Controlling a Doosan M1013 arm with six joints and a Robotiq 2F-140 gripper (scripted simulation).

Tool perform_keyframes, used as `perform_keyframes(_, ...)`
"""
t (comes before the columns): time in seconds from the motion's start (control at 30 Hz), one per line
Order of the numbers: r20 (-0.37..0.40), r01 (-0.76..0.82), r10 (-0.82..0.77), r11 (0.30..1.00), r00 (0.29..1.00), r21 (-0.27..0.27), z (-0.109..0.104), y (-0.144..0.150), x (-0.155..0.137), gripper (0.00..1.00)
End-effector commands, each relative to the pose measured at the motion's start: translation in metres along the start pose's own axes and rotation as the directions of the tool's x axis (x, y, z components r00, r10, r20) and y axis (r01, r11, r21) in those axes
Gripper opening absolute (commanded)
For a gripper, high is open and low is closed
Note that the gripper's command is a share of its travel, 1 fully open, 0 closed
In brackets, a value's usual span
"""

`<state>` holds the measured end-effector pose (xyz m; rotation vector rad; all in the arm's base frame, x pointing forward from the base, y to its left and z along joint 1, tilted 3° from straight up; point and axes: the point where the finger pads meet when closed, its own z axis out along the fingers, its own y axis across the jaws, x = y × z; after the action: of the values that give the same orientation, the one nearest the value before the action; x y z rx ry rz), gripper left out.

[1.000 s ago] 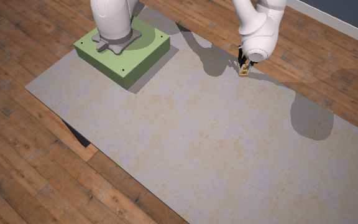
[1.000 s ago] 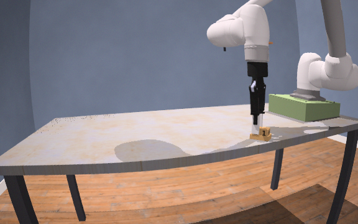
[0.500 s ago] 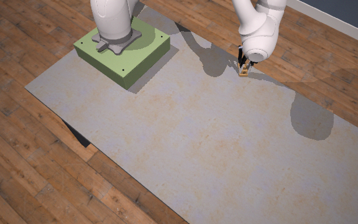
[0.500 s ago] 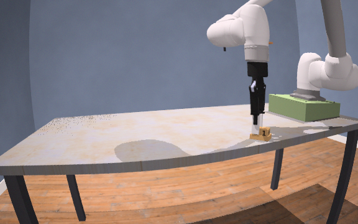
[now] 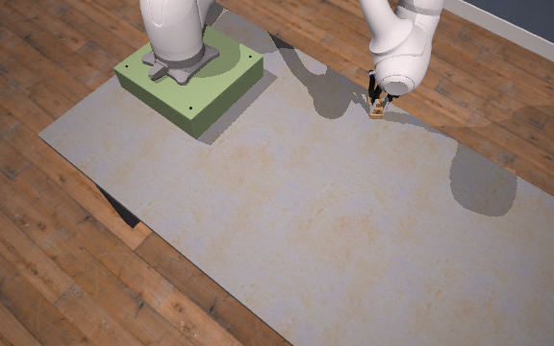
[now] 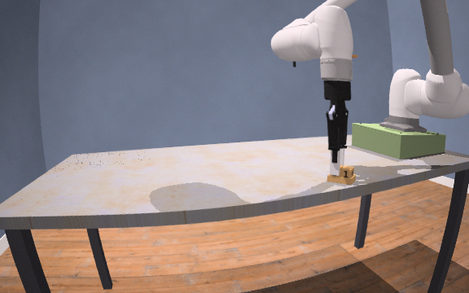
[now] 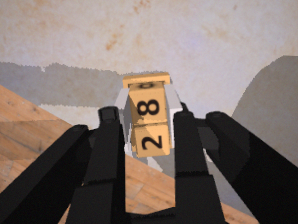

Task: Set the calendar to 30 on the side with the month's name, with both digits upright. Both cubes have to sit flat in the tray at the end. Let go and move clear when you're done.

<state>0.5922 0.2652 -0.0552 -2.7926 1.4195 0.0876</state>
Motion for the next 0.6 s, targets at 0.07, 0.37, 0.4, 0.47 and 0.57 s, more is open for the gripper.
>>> perform_keyframes(0.07,0.0,0.0,0.0,1.0,1.0,0.0,-0.009,0.0,0.0,0.24)
perform_keyframes(0.37,0.0,0.0,0.0,1.0,1.0,0.0,-0.069,0.0,0.0,0.24)
perform_keyframes(0.4,0.0,0.0,0.0,1.0,1.0,0.0,-0.076,0.0,0.0,0.24)
perform_keyframes(0.47,0.0,0.0,0.0,1.0,1.0,0.0,-0.088,0.0,0.0,0.24)
perform_keyframes(0.57,0.0,0.0,0.0,1.0,1.0,0.0,-0.092,0.0,0.0,0.24)
